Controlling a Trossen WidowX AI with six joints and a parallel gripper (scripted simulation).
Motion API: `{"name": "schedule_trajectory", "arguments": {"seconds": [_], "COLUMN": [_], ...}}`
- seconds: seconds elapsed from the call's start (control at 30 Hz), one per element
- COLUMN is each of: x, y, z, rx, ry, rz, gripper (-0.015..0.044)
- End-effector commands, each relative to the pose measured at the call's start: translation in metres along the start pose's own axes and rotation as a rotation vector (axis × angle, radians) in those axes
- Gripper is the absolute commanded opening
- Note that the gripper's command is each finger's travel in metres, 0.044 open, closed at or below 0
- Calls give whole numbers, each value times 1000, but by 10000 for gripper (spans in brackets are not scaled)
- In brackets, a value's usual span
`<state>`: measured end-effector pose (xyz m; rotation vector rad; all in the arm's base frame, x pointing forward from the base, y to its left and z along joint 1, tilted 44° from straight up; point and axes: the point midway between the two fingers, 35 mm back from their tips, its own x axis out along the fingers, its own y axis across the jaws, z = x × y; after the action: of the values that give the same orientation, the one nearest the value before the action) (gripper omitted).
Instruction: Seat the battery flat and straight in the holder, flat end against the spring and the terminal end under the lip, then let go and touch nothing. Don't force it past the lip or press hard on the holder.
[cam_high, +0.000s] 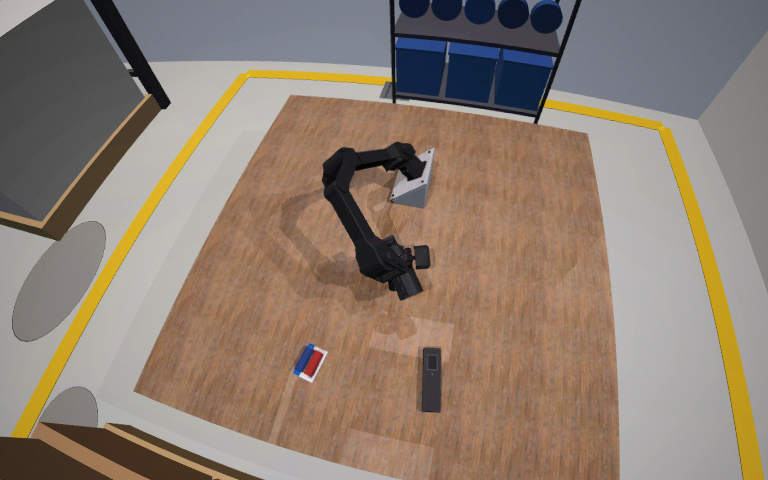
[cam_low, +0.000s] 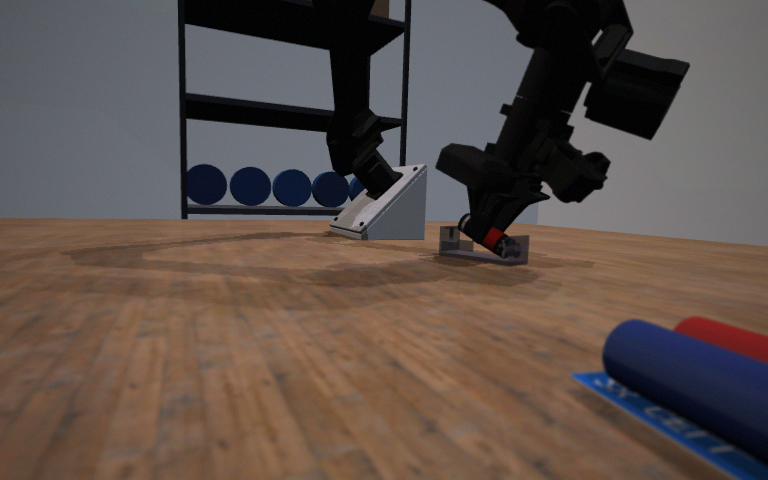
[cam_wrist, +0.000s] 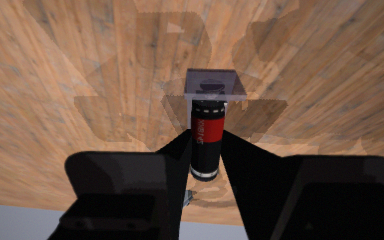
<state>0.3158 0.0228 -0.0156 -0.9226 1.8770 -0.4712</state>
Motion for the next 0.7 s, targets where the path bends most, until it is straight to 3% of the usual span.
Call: {"name": "schedule_trajectory", "arguments": {"seconds": [0.0, 0.67], "x": [1, 5], "y": [1, 2], "z": [4, 3], "rx": [1, -4], "ry": [-32, -122], "rz": [1, 13], "gripper": [82, 82]}}
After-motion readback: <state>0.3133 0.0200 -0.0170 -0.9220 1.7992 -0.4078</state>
